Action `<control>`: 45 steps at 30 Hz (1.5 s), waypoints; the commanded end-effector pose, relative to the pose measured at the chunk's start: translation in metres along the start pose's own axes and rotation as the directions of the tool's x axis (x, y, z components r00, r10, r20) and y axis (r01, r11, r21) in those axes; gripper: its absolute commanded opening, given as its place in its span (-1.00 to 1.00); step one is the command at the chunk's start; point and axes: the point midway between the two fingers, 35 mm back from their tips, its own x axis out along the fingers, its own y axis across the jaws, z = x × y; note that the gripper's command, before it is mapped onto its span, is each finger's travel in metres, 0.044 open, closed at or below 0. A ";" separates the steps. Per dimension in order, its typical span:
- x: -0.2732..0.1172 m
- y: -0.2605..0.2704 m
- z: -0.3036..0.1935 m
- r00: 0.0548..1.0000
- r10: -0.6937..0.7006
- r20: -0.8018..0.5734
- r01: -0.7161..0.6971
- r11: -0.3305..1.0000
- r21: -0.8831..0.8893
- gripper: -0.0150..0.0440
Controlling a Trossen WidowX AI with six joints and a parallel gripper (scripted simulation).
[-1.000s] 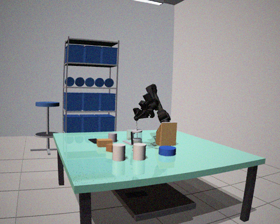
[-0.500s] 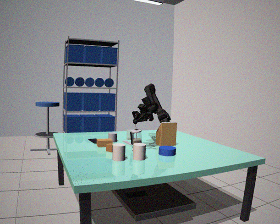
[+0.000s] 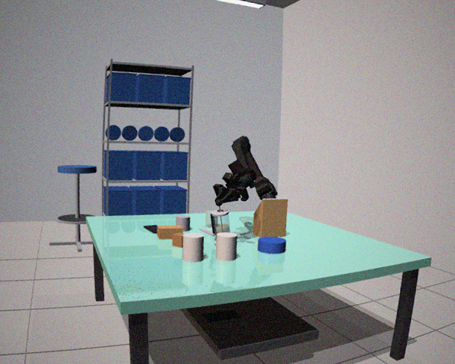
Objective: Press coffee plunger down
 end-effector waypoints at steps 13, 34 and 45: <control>0.009 0.000 -0.013 0.999 -0.005 -0.053 0.004 1.000 -0.029 -0.07; 0.012 0.001 -0.010 0.999 -0.006 -0.053 0.004 1.000 -0.028 -0.07; 0.011 0.002 -0.005 0.999 -0.002 -0.035 0.002 1.000 -0.017 -0.07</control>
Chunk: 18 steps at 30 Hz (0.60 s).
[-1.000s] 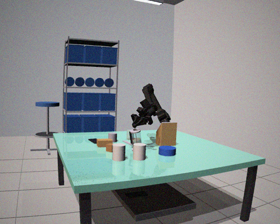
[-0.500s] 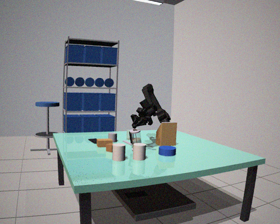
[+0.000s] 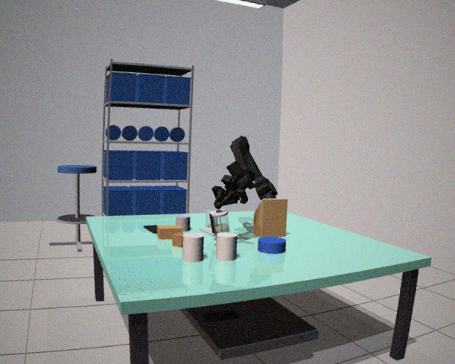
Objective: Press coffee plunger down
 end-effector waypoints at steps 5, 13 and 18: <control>0.000 0.000 0.000 1.000 0.000 0.000 0.000 1.000 0.000 -0.07; 0.000 0.000 0.000 1.000 0.000 0.000 0.000 1.000 0.000 0.38; 0.000 0.000 0.000 1.000 0.000 0.000 0.000 1.000 0.000 0.82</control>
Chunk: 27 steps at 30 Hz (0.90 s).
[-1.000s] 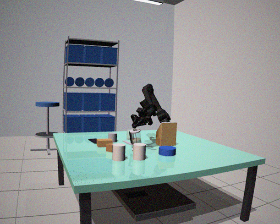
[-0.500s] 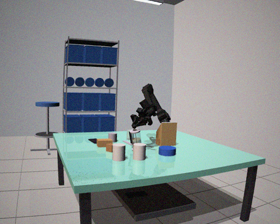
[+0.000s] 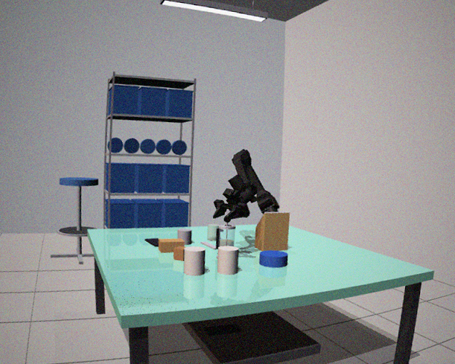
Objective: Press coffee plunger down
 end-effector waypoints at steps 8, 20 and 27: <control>-0.007 0.002 0.007 1.000 0.007 0.002 -0.007 1.000 -0.003 1.00; -0.079 -0.002 0.042 1.000 0.001 -0.020 -0.002 1.000 -0.011 1.00; -0.079 -0.002 0.042 1.000 0.001 -0.020 -0.002 1.000 -0.011 1.00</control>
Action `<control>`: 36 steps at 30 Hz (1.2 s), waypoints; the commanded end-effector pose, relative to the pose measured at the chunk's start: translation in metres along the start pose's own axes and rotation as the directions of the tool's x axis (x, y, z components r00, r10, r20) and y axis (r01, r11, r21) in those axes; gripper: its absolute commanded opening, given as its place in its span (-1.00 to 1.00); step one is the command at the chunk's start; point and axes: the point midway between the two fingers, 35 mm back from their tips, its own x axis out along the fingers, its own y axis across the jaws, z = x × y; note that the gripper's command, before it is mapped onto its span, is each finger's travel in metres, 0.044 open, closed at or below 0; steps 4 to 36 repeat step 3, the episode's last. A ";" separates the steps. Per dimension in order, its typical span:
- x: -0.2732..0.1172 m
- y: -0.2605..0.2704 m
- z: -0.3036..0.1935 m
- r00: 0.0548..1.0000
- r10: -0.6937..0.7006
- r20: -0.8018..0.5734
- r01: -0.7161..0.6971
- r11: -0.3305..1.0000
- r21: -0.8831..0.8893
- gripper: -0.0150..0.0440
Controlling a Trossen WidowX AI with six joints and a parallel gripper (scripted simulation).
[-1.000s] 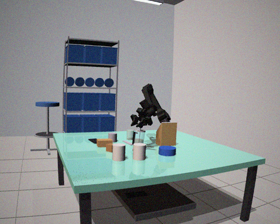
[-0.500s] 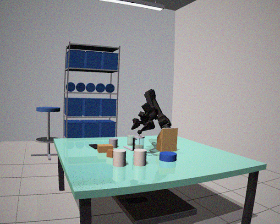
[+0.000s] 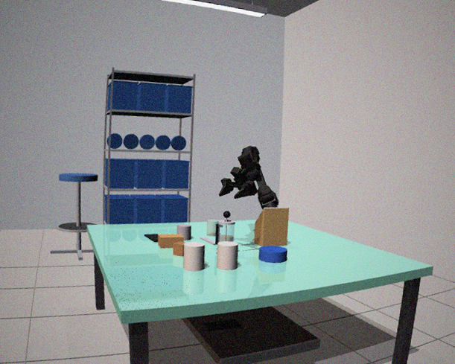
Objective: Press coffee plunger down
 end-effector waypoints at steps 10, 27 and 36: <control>-0.002 -0.002 0.001 1.000 -0.006 0.001 0.006 1.000 0.008 1.00; -0.002 -0.002 0.001 1.000 -0.006 0.001 0.006 1.000 0.008 1.00; -0.002 -0.002 0.001 1.000 -0.006 0.001 0.006 1.000 0.008 1.00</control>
